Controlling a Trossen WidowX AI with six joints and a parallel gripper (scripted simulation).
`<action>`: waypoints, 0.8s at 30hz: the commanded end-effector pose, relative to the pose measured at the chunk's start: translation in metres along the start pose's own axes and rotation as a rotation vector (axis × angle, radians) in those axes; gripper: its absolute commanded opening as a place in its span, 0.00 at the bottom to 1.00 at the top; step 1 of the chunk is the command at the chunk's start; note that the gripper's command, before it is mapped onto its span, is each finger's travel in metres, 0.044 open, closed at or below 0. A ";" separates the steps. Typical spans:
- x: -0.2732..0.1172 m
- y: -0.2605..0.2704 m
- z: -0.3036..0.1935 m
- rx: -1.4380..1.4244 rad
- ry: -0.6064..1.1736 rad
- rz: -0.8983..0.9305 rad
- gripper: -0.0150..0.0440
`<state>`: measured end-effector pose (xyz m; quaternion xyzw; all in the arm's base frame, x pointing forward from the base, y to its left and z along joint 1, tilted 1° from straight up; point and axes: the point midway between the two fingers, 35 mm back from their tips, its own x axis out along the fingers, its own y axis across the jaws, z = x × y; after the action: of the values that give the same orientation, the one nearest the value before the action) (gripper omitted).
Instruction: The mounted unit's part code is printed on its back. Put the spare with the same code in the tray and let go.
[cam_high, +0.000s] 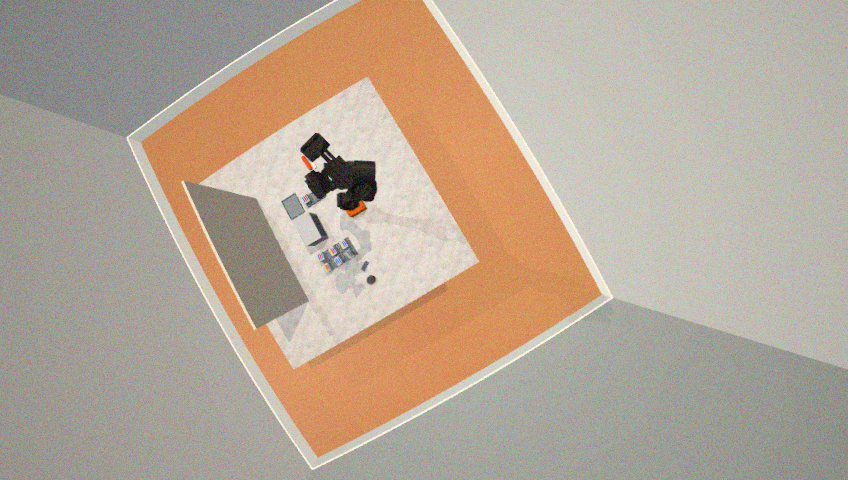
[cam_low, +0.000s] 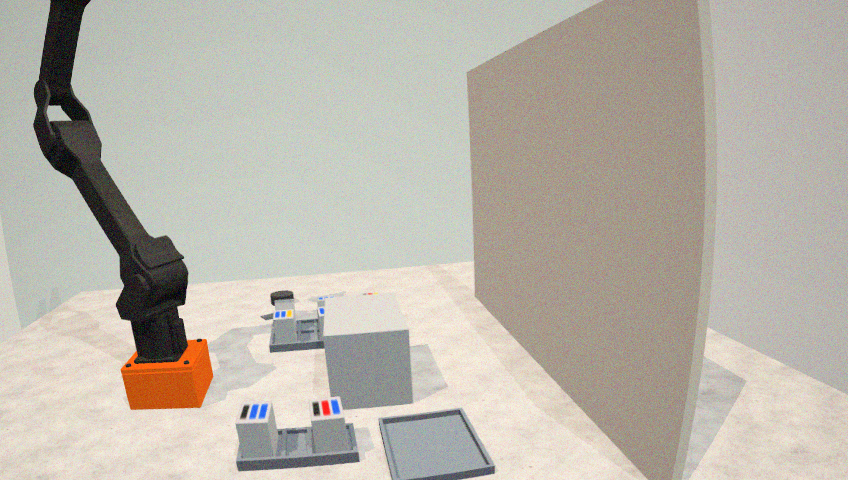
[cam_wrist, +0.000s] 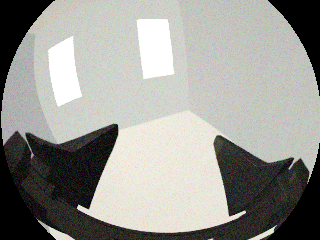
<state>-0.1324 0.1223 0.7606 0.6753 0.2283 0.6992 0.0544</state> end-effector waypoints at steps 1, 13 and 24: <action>-0.006 0.034 0.026 0.095 -0.042 0.104 1.00; -0.041 0.134 0.139 0.547 -0.215 0.427 1.00; -0.096 0.184 0.240 0.894 -0.323 0.744 1.00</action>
<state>0.1391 -0.0154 0.7459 0.7712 0.2390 0.4128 -0.4215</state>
